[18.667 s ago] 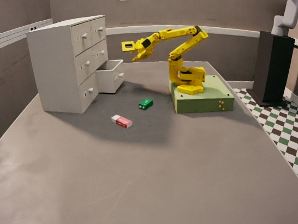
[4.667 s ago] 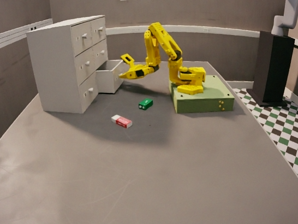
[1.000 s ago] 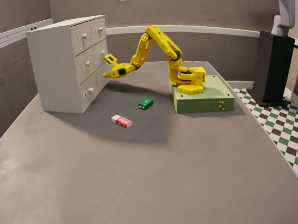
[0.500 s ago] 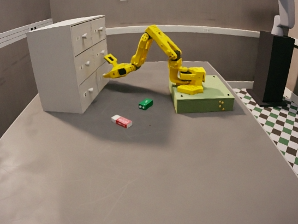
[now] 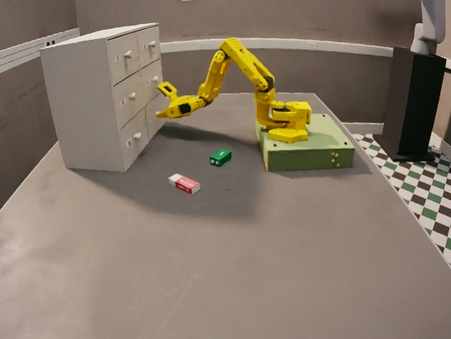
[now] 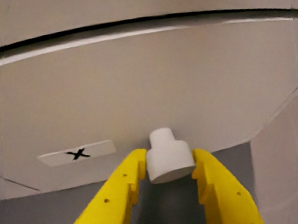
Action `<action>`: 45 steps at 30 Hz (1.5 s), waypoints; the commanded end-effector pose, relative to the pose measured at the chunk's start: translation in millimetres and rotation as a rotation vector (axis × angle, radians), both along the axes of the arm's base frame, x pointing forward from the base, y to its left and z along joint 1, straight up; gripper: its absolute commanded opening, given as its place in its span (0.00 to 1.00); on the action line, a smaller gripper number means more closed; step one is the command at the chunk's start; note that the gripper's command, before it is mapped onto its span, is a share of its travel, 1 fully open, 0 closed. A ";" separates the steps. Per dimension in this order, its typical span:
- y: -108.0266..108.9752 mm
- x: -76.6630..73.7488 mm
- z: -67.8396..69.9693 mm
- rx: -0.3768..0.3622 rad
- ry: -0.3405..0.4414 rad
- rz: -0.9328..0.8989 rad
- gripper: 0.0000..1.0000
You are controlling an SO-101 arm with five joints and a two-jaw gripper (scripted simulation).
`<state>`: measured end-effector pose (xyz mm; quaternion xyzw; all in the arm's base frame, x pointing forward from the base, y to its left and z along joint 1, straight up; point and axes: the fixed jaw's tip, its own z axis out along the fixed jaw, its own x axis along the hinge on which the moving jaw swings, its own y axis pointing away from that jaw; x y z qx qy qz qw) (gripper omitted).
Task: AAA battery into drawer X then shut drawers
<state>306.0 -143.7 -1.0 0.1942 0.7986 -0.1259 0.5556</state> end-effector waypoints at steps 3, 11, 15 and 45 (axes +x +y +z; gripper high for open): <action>-0.5 0.3 2.3 -0.003 -0.007 -0.002 0.13; -0.5 0.3 2.3 -0.003 -0.007 -0.002 0.18; -0.5 0.3 2.3 -0.003 -0.007 -0.002 0.20; 7.2 -49.1 2.3 -0.020 0.001 -0.047 0.21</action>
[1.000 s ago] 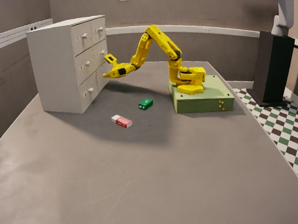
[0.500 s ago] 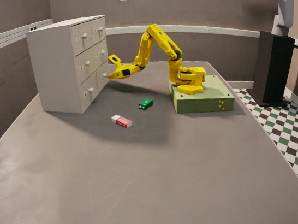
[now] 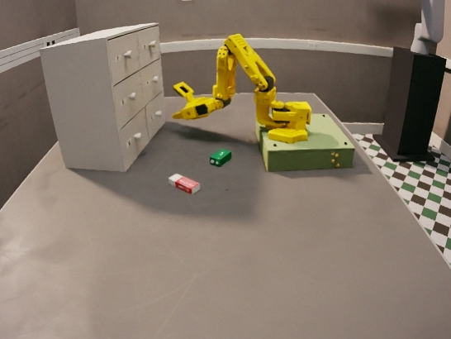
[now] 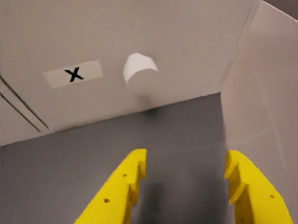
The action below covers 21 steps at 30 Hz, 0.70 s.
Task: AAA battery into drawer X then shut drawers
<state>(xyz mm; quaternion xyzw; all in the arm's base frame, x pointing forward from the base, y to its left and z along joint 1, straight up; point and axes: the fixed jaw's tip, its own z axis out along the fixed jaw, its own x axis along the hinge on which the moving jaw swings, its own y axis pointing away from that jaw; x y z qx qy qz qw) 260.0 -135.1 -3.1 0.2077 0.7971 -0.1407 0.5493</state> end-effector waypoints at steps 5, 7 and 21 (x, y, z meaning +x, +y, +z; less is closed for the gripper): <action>-1.3 -3.1 4.3 -0.013 -0.009 -0.007 0.21; -1.3 -3.1 4.3 -0.013 -0.009 -0.007 0.21; -3.7 -1.6 21.1 0.039 0.096 -0.008 0.21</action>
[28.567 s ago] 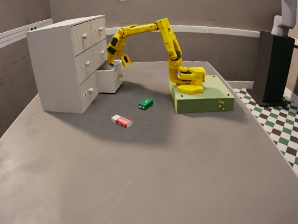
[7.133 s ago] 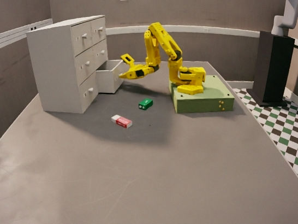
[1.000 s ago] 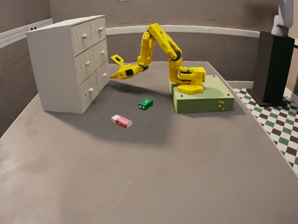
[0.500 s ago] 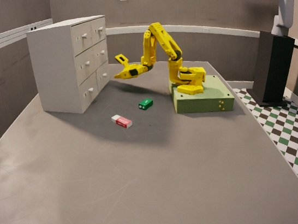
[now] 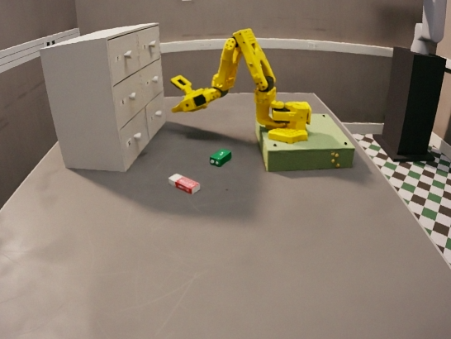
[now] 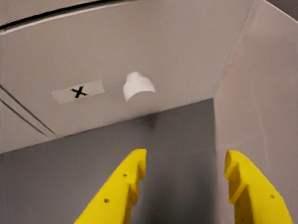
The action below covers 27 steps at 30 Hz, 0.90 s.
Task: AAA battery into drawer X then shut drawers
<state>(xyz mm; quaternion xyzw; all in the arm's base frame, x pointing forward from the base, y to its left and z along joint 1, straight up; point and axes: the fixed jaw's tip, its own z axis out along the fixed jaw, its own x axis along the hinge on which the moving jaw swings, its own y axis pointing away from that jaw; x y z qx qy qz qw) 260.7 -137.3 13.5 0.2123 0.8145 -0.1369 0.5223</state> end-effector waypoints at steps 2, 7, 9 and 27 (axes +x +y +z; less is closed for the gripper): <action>-1.4 -2.9 7.3 0.020 0.052 -0.005 0.21; -0.9 -4.5 11.5 0.032 0.076 -0.005 0.21; -0.4 -5.8 14.4 0.040 0.093 -0.005 0.21; 8.7 -24.7 36.2 0.105 0.220 -0.005 0.21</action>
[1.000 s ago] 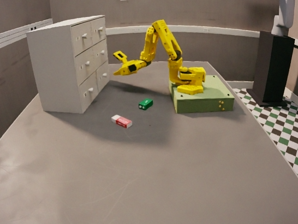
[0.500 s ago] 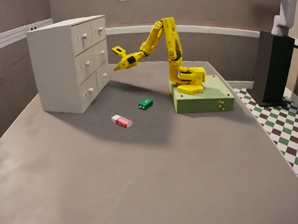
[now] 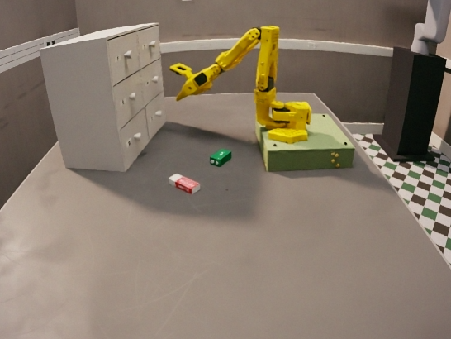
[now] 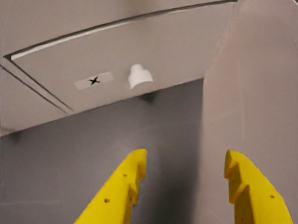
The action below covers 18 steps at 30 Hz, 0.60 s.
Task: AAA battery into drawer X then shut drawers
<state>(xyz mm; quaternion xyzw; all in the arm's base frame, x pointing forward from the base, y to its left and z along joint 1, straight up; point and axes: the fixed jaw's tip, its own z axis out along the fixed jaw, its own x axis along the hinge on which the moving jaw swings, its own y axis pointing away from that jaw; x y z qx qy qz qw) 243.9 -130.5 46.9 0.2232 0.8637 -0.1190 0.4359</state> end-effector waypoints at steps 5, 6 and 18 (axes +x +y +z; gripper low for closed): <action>6.4 -16.7 9.0 0.035 0.079 -0.003 0.21; 7.4 -18.6 10.1 0.039 0.086 -0.003 0.21; 19.1 -40.1 20.3 0.082 0.166 -0.003 0.21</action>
